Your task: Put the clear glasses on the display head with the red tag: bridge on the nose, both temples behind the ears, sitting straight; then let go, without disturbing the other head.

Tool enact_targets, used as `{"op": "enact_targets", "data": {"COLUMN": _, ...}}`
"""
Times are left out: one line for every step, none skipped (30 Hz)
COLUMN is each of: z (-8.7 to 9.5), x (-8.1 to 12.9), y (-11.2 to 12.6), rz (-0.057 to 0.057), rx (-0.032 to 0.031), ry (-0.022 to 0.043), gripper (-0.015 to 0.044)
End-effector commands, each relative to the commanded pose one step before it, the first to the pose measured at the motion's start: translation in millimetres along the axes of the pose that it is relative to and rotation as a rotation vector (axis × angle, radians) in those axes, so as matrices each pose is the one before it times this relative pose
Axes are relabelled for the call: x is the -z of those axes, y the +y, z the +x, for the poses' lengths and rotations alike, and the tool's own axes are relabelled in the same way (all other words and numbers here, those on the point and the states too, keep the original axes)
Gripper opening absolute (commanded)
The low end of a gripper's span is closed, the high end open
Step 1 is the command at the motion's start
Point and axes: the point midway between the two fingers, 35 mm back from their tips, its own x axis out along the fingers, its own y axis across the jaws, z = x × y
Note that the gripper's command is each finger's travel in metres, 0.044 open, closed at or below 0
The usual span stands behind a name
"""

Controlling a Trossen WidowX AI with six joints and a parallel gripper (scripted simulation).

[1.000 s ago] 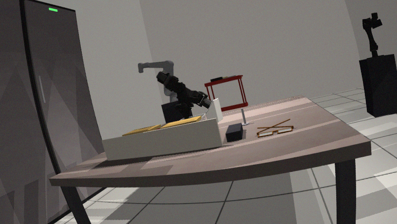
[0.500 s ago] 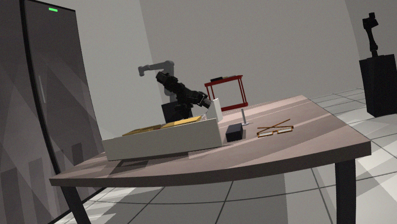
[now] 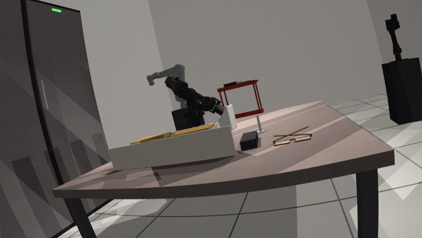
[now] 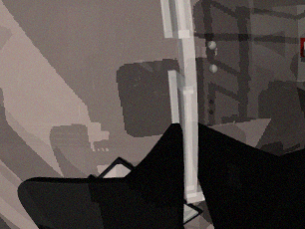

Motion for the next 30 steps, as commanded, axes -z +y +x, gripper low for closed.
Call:
{"op": "enact_targets", "data": {"z": 0.27, "x": 0.91, "y": -5.19, "rz": -0.0037, "rx": 0.00081, "ry": 0.0045, "gripper": 0.0}}
{"op": "enact_targets", "data": {"z": 0.11, "x": 0.01, "y": -1.38, "rz": 0.0001, "rx": 0.00005, "ry": 0.00001, "gripper": 0.0}}
{"op": "enact_targets", "data": {"z": 0.11, "x": 0.01, "y": -1.4, "rz": 0.0001, "rx": 0.00005, "ry": 0.00001, "gripper": 0.0}}
{"op": "enact_targets", "data": {"z": 0.11, "x": 0.01, "y": -1.41, "rz": 0.0001, "rx": 0.00005, "ry": 0.00001, "gripper": 0.0}}
{"op": "enact_targets", "data": {"z": 0.11, "x": 0.01, "y": -1.41, "rz": 0.0001, "rx": 0.00005, "ry": 0.00001, "gripper": 0.0}}
{"op": "enact_targets", "data": {"z": 0.11, "x": 0.01, "y": -1.4, "rz": 0.0001, "rx": 0.00005, "ry": 0.00001, "gripper": 0.0}}
{"op": "enact_targets", "data": {"z": 0.11, "x": 0.01, "y": -1.4, "rz": 0.0001, "rx": 0.00005, "ry": 0.00001, "gripper": 0.0}}
{"op": "enact_targets", "data": {"z": 0.11, "x": 0.01, "y": -1.4, "rz": 0.0001, "rx": 0.00005, "ry": 0.00001, "gripper": 0.0}}
{"op": "enact_targets", "data": {"z": 0.11, "x": 0.01, "y": -1.4, "rz": 0.0001, "rx": 0.00005, "ry": 0.00001, "gripper": 0.0}}
{"op": "enact_targets", "data": {"z": 0.11, "x": 0.01, "y": -1.4, "rz": 0.0001, "rx": 0.00005, "ry": 0.00001, "gripper": 0.0}}
{"op": "enact_targets", "data": {"z": 0.11, "x": 0.01, "y": -1.4, "rz": 0.0001, "rx": 0.00005, "ry": 0.00001, "gripper": 0.0}}
{"op": "enact_targets", "data": {"z": 0.11, "x": 0.01, "y": -1.4, "rz": 0.0001, "rx": 0.00005, "ry": 0.00001, "gripper": 0.0}}
{"op": "enact_targets", "data": {"z": 0.11, "x": 0.01, "y": -1.4, "rz": 0.0001, "rx": 0.00005, "ry": 0.00001, "gripper": 0.0}}
{"op": "enact_targets", "data": {"z": 0.11, "x": 0.02, "y": -1.4, "rz": 0.0001, "rx": 0.00005, "ry": 0.00001, "gripper": 0.0}}
{"op": "enact_targets", "data": {"z": 0.11, "x": 0.02, "y": -1.4, "rz": 0.0001, "rx": 0.00005, "ry": 0.00001, "gripper": 0.0}}
{"op": "enact_targets", "data": {"z": 0.11, "x": 0.02, "y": -1.4, "rz": 0.0001, "rx": 0.00005, "ry": 0.00001, "gripper": 0.0}}
{"op": "enact_targets", "data": {"z": 0.11, "x": 0.02, "y": -1.4, "rz": 0.0001, "rx": 0.00005, "ry": 0.00001, "gripper": 0.0}}
{"op": "enact_targets", "data": {"z": 0.11, "x": 0.02, "y": -1.4, "rz": 0.0001, "rx": 0.00005, "ry": 0.00001, "gripper": 0.0}}
{"op": "enact_targets", "data": {"z": 0.11, "x": 0.02, "y": -1.4, "rz": 0.0001, "rx": 0.00005, "ry": 0.00001, "gripper": 0.0}}
{"op": "enact_targets", "data": {"z": 0.11, "x": 0.02, "y": -1.4, "rz": 0.0001, "rx": 0.00005, "ry": 0.00001, "gripper": 0.0}}
{"op": "enact_targets", "data": {"z": 0.11, "x": 0.02, "y": -1.4, "rz": 0.0001, "rx": 0.00005, "ry": 0.00001, "gripper": 0.0}}
{"op": "enact_targets", "data": {"z": 0.11, "x": 0.02, "y": -1.4, "rz": 0.0001, "rx": 0.00005, "ry": 0.00001, "gripper": 0.0}}
{"op": "enact_targets", "data": {"z": 0.11, "x": 0.02, "y": -1.4, "rz": 0.0001, "rx": 0.00005, "ry": 0.00001, "gripper": 0.0}}
{"op": "enact_targets", "data": {"z": 0.11, "x": 0.02, "y": -1.4, "rz": 0.0001, "rx": 0.00005, "ry": 0.00001, "gripper": 0.0}}
{"op": "enact_targets", "data": {"z": 0.11, "x": 0.02, "y": -1.4, "rz": 0.0001, "rx": 0.00005, "ry": 0.00001, "gripper": 0.0}}
{"op": "enact_targets", "data": {"z": 0.11, "x": 0.02, "y": -1.4, "rz": 0.0001, "rx": 0.00005, "ry": 0.00001, "gripper": 0.0}}
{"op": "enact_targets", "data": {"z": 0.11, "x": 0.02, "y": -1.4, "rz": 0.0001, "rx": 0.00005, "ry": 0.00001, "gripper": 0.0}}
{"op": "enact_targets", "data": {"z": 0.11, "x": 0.02, "y": -1.4, "rz": 0.0001, "rx": 0.00005, "ry": 0.00001, "gripper": 0.0}}
{"op": "enact_targets", "data": {"z": 0.11, "x": 0.02, "y": -1.4, "rz": 0.0001, "rx": 0.00005, "ry": 0.00001, "gripper": 0.0}}
{"op": "enact_targets", "data": {"z": -0.02, "x": 0.02, "y": -1.39, "rz": 0.0001, "rx": 0.00005, "ry": 0.0, "gripper": 0.0}}
